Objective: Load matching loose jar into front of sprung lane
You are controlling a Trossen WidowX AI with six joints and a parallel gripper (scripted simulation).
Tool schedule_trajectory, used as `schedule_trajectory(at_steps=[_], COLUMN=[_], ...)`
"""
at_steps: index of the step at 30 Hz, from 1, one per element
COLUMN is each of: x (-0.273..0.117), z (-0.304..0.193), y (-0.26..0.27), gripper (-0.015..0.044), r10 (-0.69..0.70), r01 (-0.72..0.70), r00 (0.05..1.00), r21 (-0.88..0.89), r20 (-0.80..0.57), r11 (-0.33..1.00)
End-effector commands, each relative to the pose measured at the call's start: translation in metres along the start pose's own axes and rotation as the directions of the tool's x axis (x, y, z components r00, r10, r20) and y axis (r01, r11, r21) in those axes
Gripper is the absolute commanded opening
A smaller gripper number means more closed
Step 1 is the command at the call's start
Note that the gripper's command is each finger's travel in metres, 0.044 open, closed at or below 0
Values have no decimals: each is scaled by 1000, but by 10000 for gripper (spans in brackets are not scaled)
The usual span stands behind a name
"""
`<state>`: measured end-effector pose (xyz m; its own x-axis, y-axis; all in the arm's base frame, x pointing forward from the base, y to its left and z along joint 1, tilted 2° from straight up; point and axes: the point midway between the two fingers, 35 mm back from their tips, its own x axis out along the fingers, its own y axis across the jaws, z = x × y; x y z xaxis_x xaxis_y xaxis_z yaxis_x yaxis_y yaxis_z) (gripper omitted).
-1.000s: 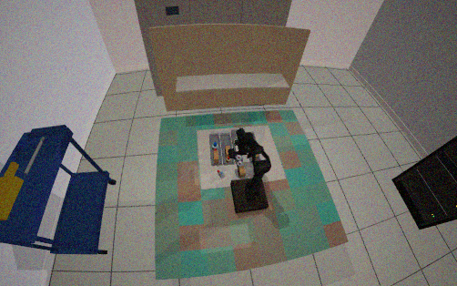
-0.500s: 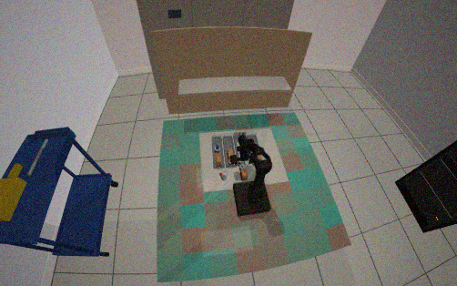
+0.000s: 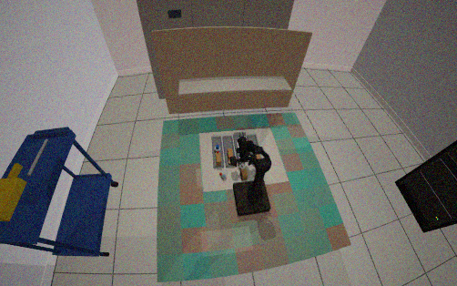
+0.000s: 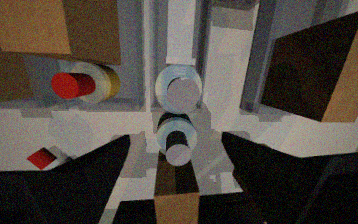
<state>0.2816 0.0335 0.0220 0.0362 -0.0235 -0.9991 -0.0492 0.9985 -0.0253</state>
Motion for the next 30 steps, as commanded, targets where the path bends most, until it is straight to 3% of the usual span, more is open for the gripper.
schedule_trajectory(at_steps=[1, 8, 17, 24, 30], x=[9, 18, 18, 18, 10], z=[-3, -3, -3, -3, -5], y=[0, 0, 0, 0, 27], gripper=[440, 440, 204, 157, 0], r10=[3, 3, 3, 3, 79], r01=[-3, -3, -3, -3, -79], r00=[1000, 1000, 1000, 1000, 997], r21=[3, 3, 3, 3, 1], r20=[-15, -15, -15, -15, -17], r11=[1000, 1000, 1000, 1000, 997])
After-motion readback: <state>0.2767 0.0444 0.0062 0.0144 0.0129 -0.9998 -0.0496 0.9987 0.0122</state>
